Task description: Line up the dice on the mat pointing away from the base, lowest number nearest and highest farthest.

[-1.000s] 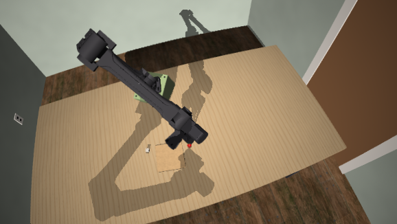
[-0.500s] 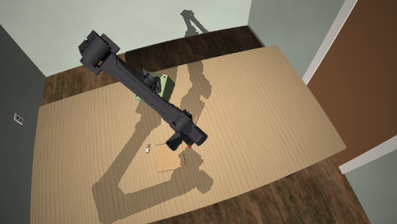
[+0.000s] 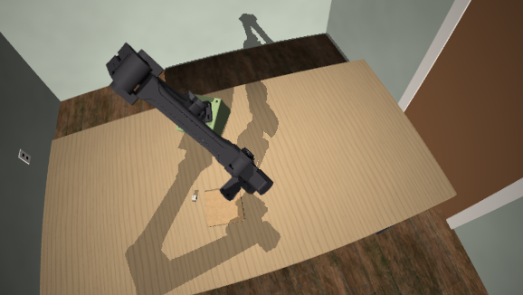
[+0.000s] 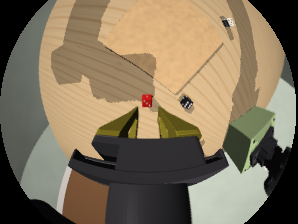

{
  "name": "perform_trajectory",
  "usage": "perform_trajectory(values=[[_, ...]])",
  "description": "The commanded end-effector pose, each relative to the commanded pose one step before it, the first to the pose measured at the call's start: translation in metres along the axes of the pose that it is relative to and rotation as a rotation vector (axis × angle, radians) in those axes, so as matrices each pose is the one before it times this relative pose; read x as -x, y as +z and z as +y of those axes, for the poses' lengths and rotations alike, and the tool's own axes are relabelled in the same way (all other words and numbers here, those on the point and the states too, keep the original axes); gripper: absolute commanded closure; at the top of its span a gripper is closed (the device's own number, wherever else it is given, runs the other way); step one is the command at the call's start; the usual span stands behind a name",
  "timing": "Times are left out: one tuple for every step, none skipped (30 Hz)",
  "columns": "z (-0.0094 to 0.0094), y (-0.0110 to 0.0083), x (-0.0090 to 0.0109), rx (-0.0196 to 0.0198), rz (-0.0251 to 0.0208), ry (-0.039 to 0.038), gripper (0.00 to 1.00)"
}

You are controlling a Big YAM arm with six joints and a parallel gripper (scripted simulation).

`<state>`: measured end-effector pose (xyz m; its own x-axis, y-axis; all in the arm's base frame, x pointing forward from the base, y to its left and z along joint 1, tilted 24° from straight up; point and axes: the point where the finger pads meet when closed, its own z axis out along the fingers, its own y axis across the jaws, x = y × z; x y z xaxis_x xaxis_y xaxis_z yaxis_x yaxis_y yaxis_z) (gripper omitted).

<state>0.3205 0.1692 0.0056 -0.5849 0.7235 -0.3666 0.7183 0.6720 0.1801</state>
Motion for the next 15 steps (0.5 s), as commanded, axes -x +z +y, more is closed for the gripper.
perform_trajectory(values=[[0.00481, 0.00490, 0.00522, 0.01390, -0.00478, 0.00349, 0.70], [0.00000, 0.00000, 0.00000, 0.00000, 0.00000, 0.00000, 0.70], [0.00000, 0.00000, 0.00000, 0.00000, 0.00000, 0.00000, 0.70], [0.00541, -0.00578, 0.00324, 0.02257, -0.00299, 0.00864, 0.70], [-0.00140, 0.00361, -0.00125, -0.00872, 0.00107, -0.00334, 0.70], [-0.00139, 0.00372, -0.00134, -0.00920, 0.00123, -0.00353, 0.70], [-0.00078, 0.00090, -0.00021, -0.00128, 0.00023, -0.00049, 0.70], [-0.00071, 0.00080, -0.00018, -0.00118, 0.00014, -0.00045, 0.70], [-0.00063, 0.00069, -0.00014, -0.00104, 0.00004, -0.00039, 0.70], [-0.00055, 0.00059, -0.00013, -0.00090, 0.00009, -0.00034, 0.70], [-0.00047, 0.00050, -0.00011, -0.00077, 0.00009, -0.00029, 0.70], [0.00065, -0.00108, 0.00061, 0.00425, -0.00059, 0.00163, 0.70], [0.00201, -0.00166, 0.00098, 0.00679, -0.00093, 0.00259, 0.70], [0.00208, -0.00046, 0.00052, 0.00347, -0.00055, 0.00132, 0.70], [0.00102, 0.00024, 0.00008, 0.00057, -0.00008, 0.00021, 0.70]])
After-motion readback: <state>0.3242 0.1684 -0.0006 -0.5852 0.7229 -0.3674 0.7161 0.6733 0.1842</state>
